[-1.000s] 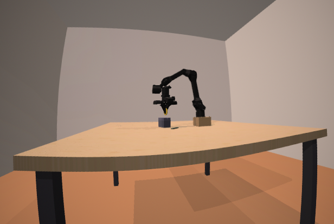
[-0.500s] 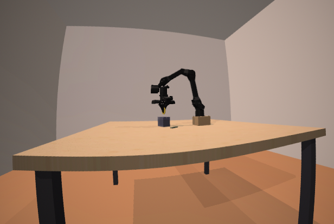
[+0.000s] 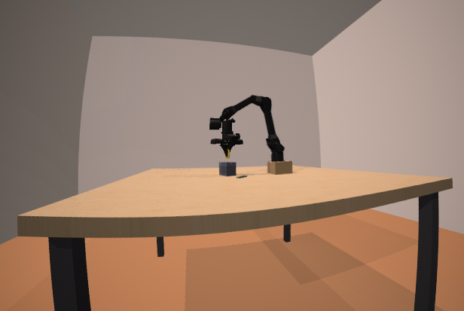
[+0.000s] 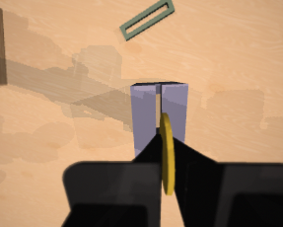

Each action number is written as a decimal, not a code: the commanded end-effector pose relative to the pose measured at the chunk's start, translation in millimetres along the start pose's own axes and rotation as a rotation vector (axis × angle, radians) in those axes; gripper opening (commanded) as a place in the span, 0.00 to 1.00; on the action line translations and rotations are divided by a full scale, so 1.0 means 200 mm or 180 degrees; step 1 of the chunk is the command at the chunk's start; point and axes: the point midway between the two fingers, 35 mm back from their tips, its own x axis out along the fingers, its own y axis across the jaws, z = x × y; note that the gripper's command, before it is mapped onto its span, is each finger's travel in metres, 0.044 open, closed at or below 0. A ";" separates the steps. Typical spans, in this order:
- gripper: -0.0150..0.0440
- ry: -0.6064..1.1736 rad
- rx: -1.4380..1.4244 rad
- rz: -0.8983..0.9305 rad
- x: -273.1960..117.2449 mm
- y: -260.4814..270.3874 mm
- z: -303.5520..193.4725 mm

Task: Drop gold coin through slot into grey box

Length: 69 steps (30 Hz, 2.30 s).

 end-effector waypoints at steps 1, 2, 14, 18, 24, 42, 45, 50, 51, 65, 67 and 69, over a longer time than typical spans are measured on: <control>0.25 0.0002 -0.0022 0.0003 0.01 0.00 -0.01; 0.26 0.0002 -0.0017 0.0002 0.00 0.00 -0.01; 0.25 0.0000 -0.0006 0.0000 0.01 0.00 0.00; 0.25 0.0000 -0.0017 0.0000 0.02 0.00 -0.01; 0.25 0.0000 -0.0034 0.0001 0.03 0.01 0.00; 0.25 0.0000 -0.0010 0.0001 0.07 0.00 -0.01; 0.25 0.0000 -0.0006 0.0001 0.08 0.01 -0.01; 0.25 0.0000 -0.0003 0.0001 0.09 0.01 0.00; 0.25 0.0000 -0.0003 0.0001 0.09 0.01 0.00; 0.53 0.0005 -0.0015 -0.0012 0.09 0.00 -0.01; 0.53 0.0005 -0.0015 -0.0012 0.09 0.00 -0.01; 0.53 0.0005 -0.0015 -0.0012 0.09 0.00 -0.01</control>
